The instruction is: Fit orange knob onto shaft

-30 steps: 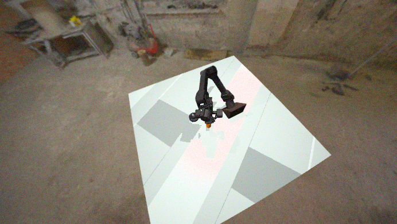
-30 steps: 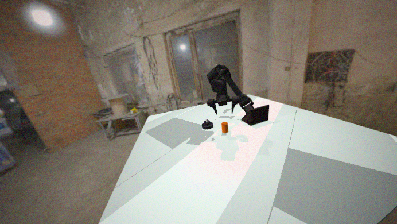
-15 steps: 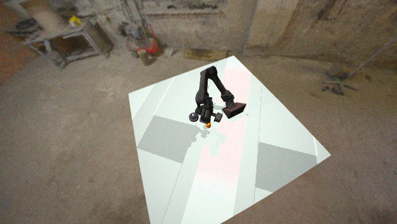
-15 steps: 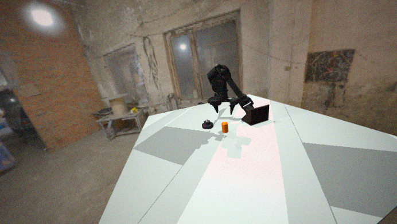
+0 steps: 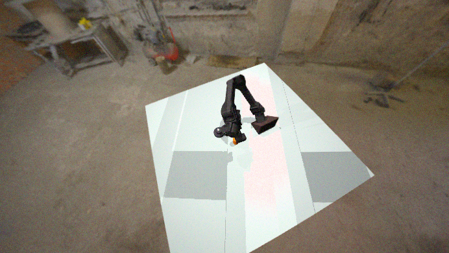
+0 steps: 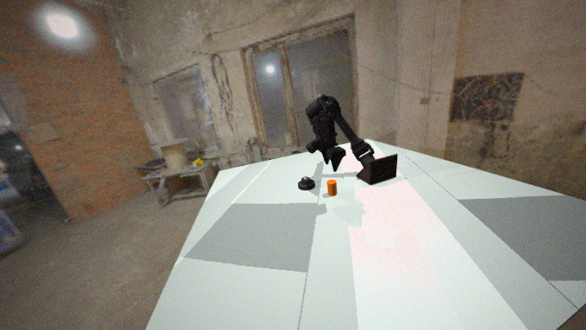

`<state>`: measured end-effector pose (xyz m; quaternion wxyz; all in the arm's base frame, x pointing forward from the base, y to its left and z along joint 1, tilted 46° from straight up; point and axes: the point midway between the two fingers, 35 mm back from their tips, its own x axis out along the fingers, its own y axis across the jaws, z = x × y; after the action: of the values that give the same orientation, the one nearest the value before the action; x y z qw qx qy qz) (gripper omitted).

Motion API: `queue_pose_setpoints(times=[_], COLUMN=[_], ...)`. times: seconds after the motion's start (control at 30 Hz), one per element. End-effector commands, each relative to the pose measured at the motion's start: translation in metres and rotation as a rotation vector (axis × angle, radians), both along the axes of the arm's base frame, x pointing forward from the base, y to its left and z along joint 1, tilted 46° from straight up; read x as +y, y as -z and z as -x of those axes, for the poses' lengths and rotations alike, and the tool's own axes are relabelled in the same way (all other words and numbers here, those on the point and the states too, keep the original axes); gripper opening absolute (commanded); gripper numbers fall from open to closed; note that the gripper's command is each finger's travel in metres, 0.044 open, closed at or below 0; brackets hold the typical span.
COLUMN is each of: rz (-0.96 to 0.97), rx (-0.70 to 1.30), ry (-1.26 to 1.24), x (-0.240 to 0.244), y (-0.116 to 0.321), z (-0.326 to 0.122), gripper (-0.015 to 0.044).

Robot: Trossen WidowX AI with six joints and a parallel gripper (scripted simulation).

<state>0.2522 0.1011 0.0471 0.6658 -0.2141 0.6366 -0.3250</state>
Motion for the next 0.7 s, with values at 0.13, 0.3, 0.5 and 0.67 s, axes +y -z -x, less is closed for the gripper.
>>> queue_pose_setpoints(times=[0.13, 0.3, 0.5, 0.67], rz=[0.012, 0.012, 0.013, 0.013], rx=[-0.244, -0.244, -0.245, -0.245], ry=[0.239, 0.239, 0.239, 0.239], x=[-0.001, -0.001, -0.020, -0.025], y=[0.000, 0.000, 0.019, 0.024], z=[0.000, 0.000, 0.000, 0.000], gripper=[0.0440, 0.0440, 0.0440, 0.0440])
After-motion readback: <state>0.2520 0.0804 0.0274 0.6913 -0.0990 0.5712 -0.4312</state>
